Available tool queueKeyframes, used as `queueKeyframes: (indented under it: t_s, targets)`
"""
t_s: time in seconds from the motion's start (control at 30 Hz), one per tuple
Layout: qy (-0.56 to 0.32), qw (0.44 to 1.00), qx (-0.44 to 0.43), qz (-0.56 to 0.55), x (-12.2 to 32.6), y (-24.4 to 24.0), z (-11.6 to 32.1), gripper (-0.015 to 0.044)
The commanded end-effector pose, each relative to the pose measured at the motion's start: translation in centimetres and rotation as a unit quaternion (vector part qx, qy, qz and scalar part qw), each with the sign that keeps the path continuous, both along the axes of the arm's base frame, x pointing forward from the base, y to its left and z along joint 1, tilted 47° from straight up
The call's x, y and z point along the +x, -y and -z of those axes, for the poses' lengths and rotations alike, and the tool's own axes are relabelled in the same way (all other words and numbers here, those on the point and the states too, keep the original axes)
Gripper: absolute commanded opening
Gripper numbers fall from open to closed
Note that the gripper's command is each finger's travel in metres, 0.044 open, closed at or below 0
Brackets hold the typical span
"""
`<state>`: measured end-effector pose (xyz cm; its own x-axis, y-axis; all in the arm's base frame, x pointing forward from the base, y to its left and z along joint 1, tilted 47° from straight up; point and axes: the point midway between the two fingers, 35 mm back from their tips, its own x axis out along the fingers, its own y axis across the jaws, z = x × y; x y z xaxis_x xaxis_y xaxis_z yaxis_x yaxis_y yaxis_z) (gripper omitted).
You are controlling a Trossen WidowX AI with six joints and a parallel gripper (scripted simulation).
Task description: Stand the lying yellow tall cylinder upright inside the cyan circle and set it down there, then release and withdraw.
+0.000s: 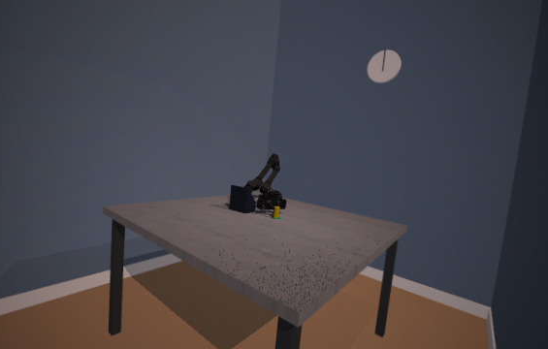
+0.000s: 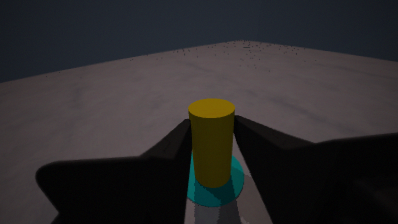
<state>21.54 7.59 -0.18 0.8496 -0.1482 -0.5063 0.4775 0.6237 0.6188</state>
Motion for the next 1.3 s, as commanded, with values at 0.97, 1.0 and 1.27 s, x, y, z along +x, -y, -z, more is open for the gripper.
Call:
queueKeyframes:
  t_s: [0.97,1.0,1.27]
  targets:
    - [-0.003,1.0,0.003,0.002,0.8,1.5,-2.1,0.04]
    - [-0.003,1.0,0.002,0.002,0.9,1.6,-2.3,0.04]
    - [-0.001,1.0,0.0,0.001,1.1,2.9,-3.6,0.04]
